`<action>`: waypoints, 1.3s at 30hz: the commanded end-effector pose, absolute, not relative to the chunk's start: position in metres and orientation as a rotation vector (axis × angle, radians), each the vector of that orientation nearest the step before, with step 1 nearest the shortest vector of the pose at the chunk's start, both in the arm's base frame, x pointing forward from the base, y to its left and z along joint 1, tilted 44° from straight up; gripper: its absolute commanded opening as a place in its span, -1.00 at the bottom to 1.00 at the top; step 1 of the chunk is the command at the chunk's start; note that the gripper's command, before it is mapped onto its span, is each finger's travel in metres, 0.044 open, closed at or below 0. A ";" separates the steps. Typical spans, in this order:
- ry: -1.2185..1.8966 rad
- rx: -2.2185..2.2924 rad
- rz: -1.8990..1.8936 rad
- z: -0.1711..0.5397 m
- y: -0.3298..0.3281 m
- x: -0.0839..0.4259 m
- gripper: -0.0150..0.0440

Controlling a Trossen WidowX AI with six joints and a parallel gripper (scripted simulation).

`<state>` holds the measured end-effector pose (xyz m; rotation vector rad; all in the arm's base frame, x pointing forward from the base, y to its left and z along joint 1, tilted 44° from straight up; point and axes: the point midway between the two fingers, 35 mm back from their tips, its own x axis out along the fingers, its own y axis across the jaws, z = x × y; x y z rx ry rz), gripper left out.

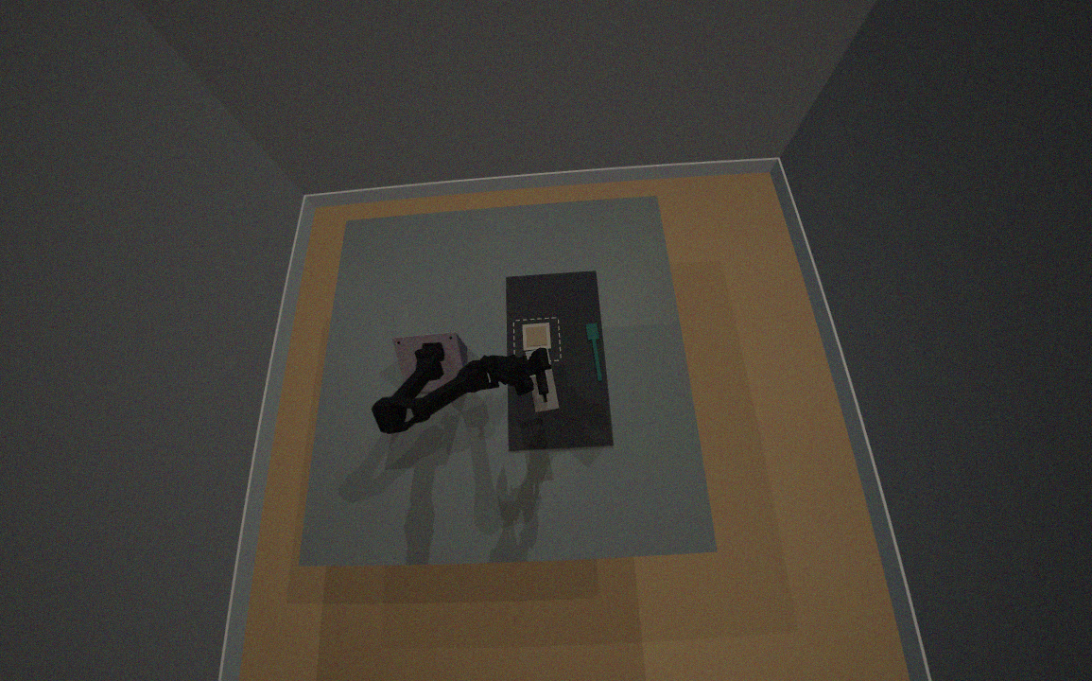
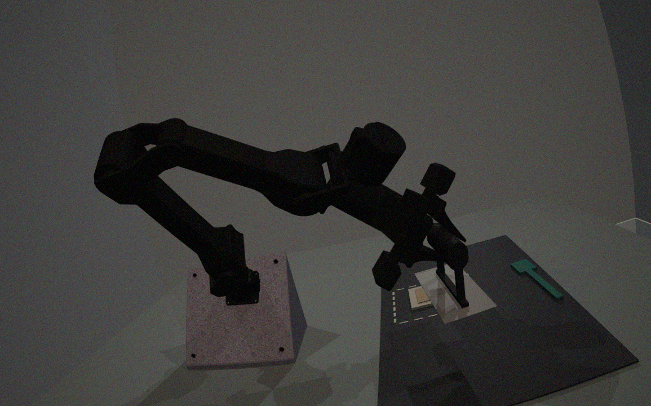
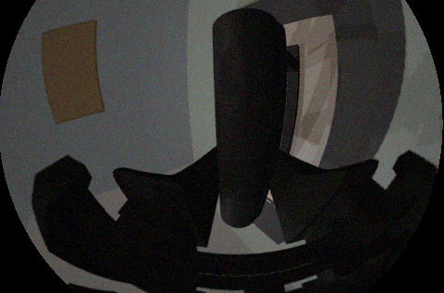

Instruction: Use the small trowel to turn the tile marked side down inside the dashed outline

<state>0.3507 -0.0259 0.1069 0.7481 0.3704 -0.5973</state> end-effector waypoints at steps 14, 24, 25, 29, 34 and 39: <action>0.564 0.682 -0.466 0.052 0.039 0.380 -0.49; 0.672 0.630 -0.406 0.013 0.075 0.386 -0.49; 0.683 0.625 -0.400 0.009 0.078 0.386 -0.49; 0.725 0.602 -0.377 -0.008 0.092 0.386 -0.49; 0.778 0.573 -0.348 -0.029 0.109 0.384 -0.49; 0.829 0.542 -0.319 -0.052 0.126 0.380 -0.49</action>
